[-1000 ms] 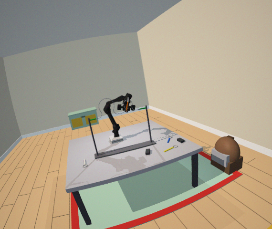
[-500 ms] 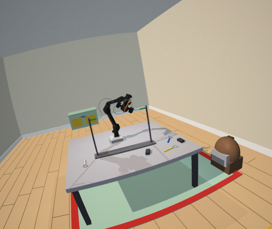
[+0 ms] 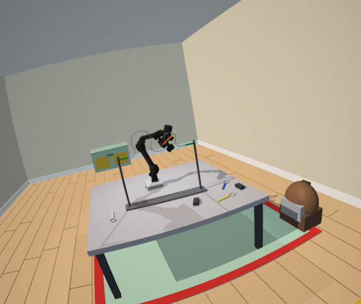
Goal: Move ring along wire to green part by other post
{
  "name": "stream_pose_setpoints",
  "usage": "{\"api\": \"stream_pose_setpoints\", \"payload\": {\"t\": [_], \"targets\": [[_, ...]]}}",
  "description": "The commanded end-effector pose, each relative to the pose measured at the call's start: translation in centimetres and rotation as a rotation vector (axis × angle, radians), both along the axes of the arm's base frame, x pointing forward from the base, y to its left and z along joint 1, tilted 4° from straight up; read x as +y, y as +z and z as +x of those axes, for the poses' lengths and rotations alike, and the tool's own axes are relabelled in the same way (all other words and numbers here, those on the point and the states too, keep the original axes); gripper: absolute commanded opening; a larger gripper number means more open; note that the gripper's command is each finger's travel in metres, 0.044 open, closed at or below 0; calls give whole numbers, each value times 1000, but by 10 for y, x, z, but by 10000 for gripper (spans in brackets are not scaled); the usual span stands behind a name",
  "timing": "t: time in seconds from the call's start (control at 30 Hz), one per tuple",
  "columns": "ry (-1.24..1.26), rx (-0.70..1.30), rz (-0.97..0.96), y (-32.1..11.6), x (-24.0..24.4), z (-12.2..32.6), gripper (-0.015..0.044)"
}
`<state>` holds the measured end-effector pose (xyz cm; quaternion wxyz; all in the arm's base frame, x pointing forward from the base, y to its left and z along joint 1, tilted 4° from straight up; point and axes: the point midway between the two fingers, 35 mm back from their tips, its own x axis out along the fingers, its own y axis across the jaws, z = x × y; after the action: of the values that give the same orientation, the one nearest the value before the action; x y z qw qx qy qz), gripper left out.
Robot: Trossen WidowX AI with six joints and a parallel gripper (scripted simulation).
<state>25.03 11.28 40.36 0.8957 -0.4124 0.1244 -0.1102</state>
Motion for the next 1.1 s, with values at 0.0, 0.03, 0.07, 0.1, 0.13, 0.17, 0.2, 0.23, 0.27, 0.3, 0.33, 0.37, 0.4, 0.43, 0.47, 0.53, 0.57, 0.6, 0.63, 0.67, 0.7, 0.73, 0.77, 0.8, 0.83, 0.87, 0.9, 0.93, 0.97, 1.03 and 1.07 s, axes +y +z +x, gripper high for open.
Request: {"api": "stream_pose_setpoints", "payload": {"t": [0.0,0.03,0.07,0.1,0.13,0.17,0.2,0.23,0.27,0.3,0.33,0.37,0.4,0.43,0.47,0.53,0.57,0.6,0.63,0.67,0.7,0.73,0.77,0.8,0.83,0.87,0.9,0.93,0.97,1.03,1.07], "targets": [[-14,-16,-81,7,-7,-2,-150],[-16,-19,-101,8,-8,-2,-150],[-17,-22,-121,9,-9,-2,-150],[-19,-24,-138,10,-10,-1,-150],[-20,-27,-156,11,-11,-1,-150],[-21,-30,-175,12,-11,-1,-150],[-23,-32,-195,14,-12,-1,-150],[-24,-35,-212,15,-12,-1,-150],[-25,-37,-230,16,-13,-1,-150],[-27,-40,-248,17,-14,-1,-150],[-28,-42,-267,18,-14,-1,-150],[-29,-45,-284,20,-15,-1,-150],[-30,-47,-301,21,-15,-1,-150],[-32,-49,-319,22,-16,-1,-150],[-33,-52,-337,23,-16,-1,-150],[-31,-58,-375,26,-17,0,-150],[-28,-62,-395,27,-18,0,-150],[-23,-68,-418,28,-19,1,-150],[-16,-75,-440,30,-20,2,-150],[-8,-83,-465,32,-22,3,-150],[3,-95,-497,34,-24,5,-150],[11,-105,-525,36,-25,7,-150],[15,-112,-550,38,-26,7,-150],[16,-117,-573,40,-26,8,-150],[17,-121,-594,41,-27,8,-150],[16,-124,-615,43,-27,8,-150],[15,-127,-636,45,-28,8,-150],[14,-129,-657,46,-28,8,-150],[13,-131,-677,48,-28,8,-150],[10,-135,-716,51,-28,7,-150],[9,-137,-735,52,-28,7,-150]]}}
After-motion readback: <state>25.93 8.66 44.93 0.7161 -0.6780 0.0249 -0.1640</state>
